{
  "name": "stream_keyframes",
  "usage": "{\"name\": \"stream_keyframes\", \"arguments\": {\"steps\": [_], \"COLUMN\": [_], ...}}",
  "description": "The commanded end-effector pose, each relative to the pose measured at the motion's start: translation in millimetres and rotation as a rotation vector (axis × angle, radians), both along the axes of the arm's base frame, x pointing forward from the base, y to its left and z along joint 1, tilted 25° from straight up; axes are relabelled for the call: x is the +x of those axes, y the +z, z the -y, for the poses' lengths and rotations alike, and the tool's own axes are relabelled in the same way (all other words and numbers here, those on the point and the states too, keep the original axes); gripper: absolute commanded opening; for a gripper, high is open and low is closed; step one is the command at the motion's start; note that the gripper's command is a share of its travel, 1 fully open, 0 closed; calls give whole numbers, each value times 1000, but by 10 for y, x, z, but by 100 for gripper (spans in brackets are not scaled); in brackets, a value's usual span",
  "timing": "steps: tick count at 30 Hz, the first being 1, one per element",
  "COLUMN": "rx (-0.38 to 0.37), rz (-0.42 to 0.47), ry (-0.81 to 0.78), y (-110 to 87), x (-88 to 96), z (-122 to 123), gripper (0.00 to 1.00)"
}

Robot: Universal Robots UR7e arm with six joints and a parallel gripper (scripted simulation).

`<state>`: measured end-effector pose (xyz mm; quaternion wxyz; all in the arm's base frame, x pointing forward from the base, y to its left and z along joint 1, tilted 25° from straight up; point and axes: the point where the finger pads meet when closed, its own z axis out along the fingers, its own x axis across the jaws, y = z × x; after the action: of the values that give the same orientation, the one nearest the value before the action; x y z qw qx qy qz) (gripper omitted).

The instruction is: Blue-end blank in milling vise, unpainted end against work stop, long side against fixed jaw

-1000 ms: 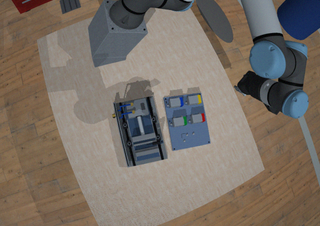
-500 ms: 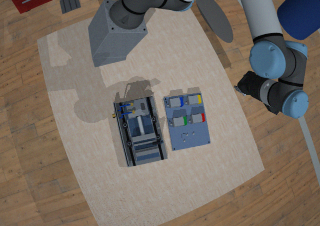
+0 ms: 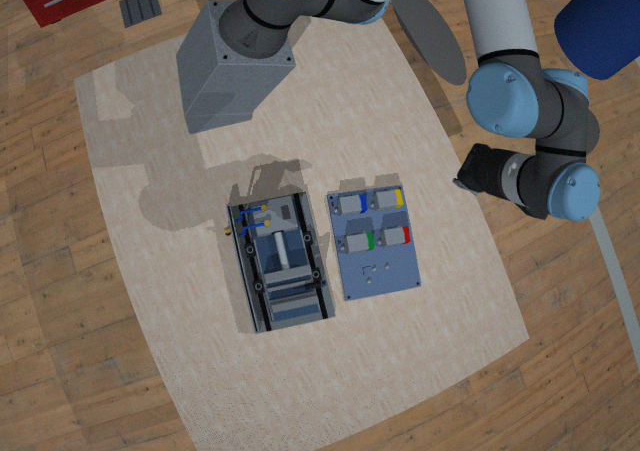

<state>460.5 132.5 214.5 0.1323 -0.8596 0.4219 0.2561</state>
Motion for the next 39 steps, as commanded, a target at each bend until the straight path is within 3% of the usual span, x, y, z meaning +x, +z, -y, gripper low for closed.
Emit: {"name": "stream_keyframes", "arguments": {"steps": [1, 3, 7, 19, 24, 36, 39], "rx": [4, 1, 6, 6, 8, 8, 10], "rz": [36, 52, 206, 206, 378, 378, 471], "ry": [12, 30, 131, 131, 247, 247, 312], "y": [-26, -66, -311, -311, -600, -600, -768], "x": [14, -2, -44, -44, -98, -98, -131], "z": [31, 53, 213, 213, 399, 399, 508], "gripper": [100, 100, 100, 100, 100, 100, 100]}}
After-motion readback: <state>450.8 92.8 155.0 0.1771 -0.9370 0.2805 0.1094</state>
